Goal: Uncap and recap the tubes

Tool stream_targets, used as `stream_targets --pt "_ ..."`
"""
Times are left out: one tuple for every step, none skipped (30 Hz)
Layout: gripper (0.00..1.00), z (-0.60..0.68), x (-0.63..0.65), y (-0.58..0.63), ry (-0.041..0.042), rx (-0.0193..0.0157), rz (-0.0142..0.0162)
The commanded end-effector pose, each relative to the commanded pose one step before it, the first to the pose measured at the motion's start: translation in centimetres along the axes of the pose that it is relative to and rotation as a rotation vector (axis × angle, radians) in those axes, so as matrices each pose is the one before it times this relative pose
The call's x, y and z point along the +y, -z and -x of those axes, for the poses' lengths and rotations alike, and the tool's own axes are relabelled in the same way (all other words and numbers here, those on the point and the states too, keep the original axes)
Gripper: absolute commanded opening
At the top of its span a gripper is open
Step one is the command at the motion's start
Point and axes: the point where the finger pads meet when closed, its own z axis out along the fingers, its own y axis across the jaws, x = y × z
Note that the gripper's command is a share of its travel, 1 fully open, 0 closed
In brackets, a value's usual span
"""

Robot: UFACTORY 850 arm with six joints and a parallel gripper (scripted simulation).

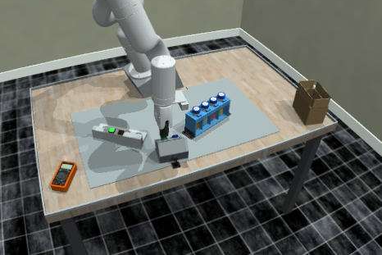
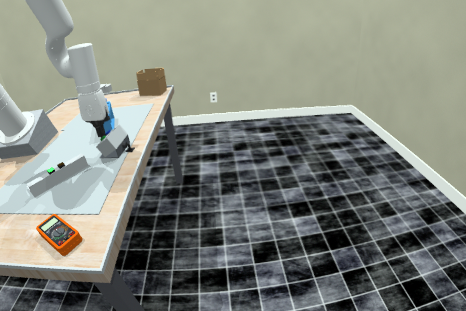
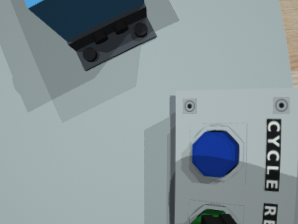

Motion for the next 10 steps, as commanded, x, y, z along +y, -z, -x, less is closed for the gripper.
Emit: stream_targets --pt "0.00 -0.006 0.074 -0.092 -0.00028 0.00020 0.00157" --pt "0.00 0.000 0.000 -0.033 0.00000 0.00000 0.00000" --pt "0.00 0.000 0.000 -0.033 0.00000 0.00000 0.00000" --pt "0.00 0.000 0.000 -0.033 0.00000 0.00000 0.00000" --pt "0.00 0.000 0.000 -0.033 0.00000 0.00000 0.00000" --pt "0.00 0.000 0.000 -0.033 0.00000 0.00000 0.00000" --pt "0.00 0.000 0.000 -0.033 0.00000 0.00000 0.00000" --pt "0.00 0.000 0.000 -0.033 0.00000 0.00000 0.00000" --pt "0.00 0.000 0.000 -0.033 0.00000 0.00000 0.00000" --pt "0.00 0.000 0.000 -0.033 0.00000 0.00000 0.00000"
